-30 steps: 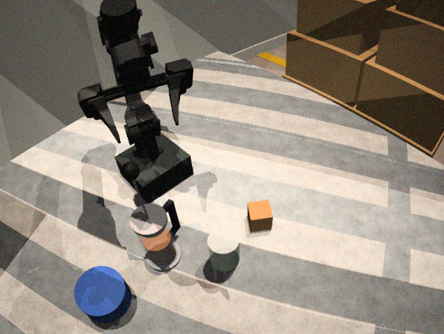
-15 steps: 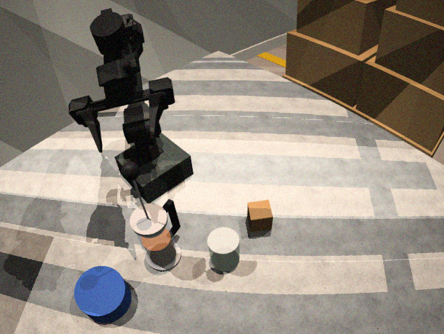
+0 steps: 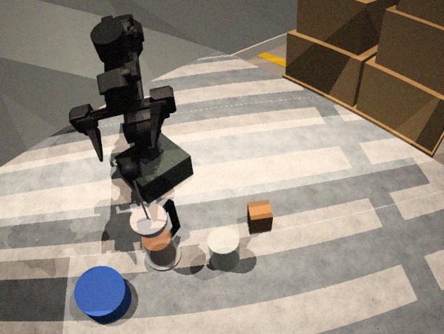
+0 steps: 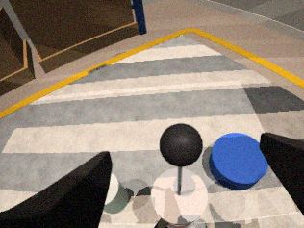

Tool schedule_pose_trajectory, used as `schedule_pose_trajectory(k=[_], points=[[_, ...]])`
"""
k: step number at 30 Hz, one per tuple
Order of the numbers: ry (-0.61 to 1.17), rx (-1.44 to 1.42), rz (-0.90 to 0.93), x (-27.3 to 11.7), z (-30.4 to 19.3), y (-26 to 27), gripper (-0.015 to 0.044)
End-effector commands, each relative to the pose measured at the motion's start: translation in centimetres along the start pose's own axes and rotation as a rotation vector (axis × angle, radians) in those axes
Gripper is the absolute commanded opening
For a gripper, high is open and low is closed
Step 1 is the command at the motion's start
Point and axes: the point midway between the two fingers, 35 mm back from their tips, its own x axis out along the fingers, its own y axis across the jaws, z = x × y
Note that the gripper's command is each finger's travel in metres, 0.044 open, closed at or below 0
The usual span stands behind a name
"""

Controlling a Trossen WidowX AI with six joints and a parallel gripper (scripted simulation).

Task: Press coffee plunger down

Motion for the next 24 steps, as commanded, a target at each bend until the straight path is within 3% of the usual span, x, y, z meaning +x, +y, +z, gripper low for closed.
schedule_pose_trajectory(k=[1, 16, 24], points=[[0.011, -0.004, 0.002, 0.8, -0.4, 0.0, 0.044], [0.009, -0.004, 0.002, 2.9, -0.5, 0.0, 0.044], [0.009, -0.004, 0.002, 2.9, -0.5, 0.0, 0.023]])
